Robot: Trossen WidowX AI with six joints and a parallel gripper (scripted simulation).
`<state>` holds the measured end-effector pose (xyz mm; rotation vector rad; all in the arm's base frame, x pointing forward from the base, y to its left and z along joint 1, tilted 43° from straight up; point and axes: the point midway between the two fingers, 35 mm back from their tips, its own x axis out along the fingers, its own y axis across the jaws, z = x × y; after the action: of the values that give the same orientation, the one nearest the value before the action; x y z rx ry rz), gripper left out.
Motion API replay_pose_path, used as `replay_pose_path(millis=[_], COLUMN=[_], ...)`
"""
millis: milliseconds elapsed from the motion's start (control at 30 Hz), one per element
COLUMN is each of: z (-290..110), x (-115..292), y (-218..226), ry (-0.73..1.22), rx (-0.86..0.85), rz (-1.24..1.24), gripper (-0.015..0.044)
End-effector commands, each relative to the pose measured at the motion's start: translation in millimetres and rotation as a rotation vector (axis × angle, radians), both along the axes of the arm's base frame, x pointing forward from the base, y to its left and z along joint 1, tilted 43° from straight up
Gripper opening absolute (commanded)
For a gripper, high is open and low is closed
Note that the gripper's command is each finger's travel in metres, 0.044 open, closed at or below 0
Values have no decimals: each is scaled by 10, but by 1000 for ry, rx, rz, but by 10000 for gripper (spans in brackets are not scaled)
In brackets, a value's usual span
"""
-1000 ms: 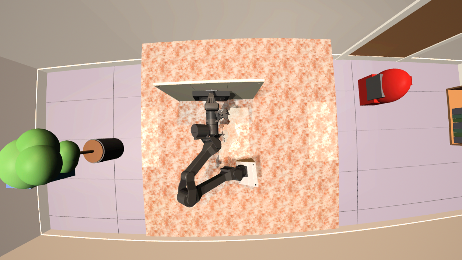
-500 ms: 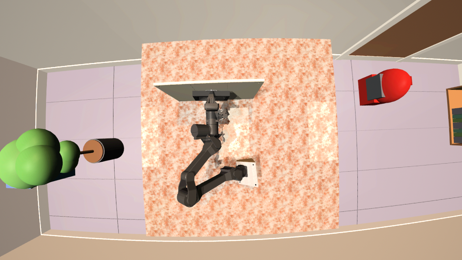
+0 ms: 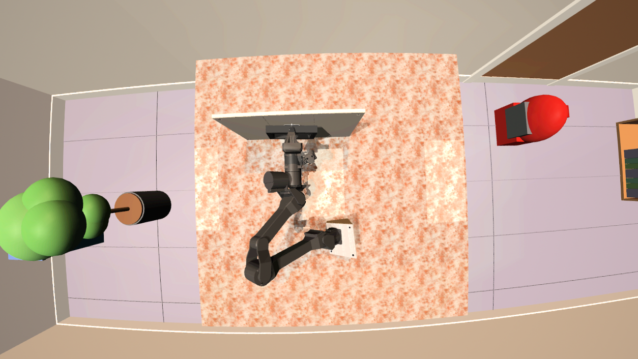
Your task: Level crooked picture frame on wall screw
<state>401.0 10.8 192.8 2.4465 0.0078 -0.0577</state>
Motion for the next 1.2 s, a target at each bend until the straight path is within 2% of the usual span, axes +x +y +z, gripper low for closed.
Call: replay_pose_path(millis=[0, 67, 133, 167, 1167], z=[1, 1, 1, 1, 44], x=[1, 1, 1, 1, 2], y=[7, 7, 7, 7, -54], ry=[-1, -1, -1, -1, 0], rx=[-3, -3, -3, -3, -3], rz=[4, 4, 4, 4, 4], gripper=[73, 60, 7, 0, 0])
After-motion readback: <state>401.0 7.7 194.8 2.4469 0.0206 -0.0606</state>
